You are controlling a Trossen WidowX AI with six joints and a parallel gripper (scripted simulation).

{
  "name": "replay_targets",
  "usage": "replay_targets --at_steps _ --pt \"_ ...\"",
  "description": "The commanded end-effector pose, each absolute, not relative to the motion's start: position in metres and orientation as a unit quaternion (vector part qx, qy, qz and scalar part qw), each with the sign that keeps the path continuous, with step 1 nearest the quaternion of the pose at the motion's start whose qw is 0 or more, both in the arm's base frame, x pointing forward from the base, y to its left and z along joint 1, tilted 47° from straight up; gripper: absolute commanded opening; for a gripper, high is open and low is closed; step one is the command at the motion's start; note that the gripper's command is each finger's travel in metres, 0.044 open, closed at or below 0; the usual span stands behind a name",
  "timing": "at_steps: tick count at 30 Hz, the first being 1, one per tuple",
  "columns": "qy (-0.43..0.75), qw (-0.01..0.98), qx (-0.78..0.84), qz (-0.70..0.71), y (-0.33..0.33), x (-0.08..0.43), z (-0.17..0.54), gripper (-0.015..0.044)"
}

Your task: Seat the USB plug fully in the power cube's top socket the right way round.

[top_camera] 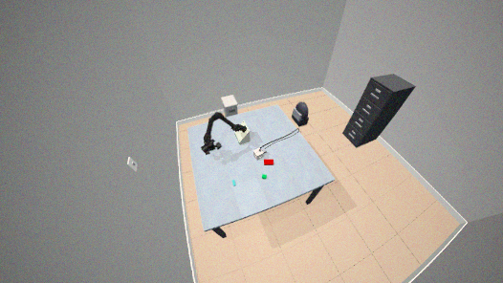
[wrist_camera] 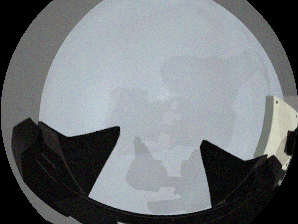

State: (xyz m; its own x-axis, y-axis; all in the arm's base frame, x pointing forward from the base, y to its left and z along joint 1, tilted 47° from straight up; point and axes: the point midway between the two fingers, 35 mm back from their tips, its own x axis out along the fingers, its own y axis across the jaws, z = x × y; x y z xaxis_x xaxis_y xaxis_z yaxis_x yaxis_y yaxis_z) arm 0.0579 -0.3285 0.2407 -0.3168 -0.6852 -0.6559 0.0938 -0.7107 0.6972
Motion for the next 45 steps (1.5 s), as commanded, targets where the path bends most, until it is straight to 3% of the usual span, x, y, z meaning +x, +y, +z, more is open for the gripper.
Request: replay_targets --at_steps 1,11,20,32,45 --pt "-0.190 0.328 0.547 -0.746 -0.319 0.129 0.221 0.0440" --pt "0.021 0.430 0.519 -0.739 -0.240 0.257 0.139 0.0440" --pt "0.181 0.524 0.417 -0.720 -0.123 0.319 0.062 0.0440" --pt "0.311 0.645 0.224 -0.661 0.030 0.310 -0.019 0.0440" --pt "0.314 0.651 0.212 -0.658 0.033 0.307 -0.025 0.0440"
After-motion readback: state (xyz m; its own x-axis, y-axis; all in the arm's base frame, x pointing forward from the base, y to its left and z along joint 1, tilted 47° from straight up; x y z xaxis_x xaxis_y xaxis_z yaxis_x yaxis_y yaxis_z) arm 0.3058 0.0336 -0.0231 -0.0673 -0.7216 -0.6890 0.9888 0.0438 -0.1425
